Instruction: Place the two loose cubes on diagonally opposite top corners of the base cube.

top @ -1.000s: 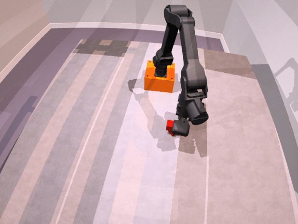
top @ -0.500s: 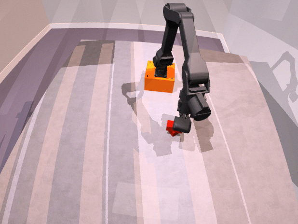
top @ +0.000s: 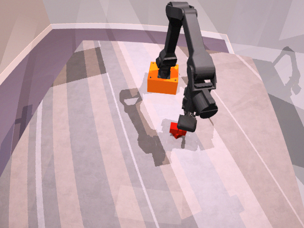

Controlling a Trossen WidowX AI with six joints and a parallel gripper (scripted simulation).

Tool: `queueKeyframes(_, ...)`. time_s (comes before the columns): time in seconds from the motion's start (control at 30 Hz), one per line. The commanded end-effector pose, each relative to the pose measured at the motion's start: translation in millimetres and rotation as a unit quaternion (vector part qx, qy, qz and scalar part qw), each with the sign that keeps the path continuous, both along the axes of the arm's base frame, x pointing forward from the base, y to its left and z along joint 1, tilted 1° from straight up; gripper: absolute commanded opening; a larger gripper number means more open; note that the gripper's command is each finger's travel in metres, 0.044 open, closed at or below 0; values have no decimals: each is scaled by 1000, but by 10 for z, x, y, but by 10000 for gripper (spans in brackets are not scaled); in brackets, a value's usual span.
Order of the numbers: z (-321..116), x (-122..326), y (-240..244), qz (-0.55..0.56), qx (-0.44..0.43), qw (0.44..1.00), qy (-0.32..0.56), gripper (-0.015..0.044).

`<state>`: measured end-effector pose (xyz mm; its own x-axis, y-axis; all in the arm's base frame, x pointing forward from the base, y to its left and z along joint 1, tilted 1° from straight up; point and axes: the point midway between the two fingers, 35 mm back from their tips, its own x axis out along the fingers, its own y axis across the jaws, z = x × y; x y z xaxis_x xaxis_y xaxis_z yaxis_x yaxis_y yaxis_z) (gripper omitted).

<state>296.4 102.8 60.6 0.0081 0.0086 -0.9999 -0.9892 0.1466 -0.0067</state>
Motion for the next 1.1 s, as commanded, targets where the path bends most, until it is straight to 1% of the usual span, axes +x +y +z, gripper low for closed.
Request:
queueKeyframes(0.0, 38, 14, 2, 1, 1, 1000, -2, 205)
queueKeyframes(0.23, 111, 1, -1, 0, 0, 1000, 0, 389)
queueKeyframes(0.27, 120, 1, -1, 0, 0, 1000, 0, 400)
queueKeyframes(0.43, 141, 0, -1, 0, 0, 1000, 0, 400)
queueKeyframes(0.5, 119, -39, 79, 0, 0, 1000, 2, 400)
queueKeyframes(0.7, 149, -400, 824, 0, 4, 1000, 3, 400)
queueKeyframes(0.77, 155, -501, 968, 0, 4, 1000, 4, 400)
queueKeyframes(1.07, 156, -515, 986, 0, 5, 1000, 4, 400)
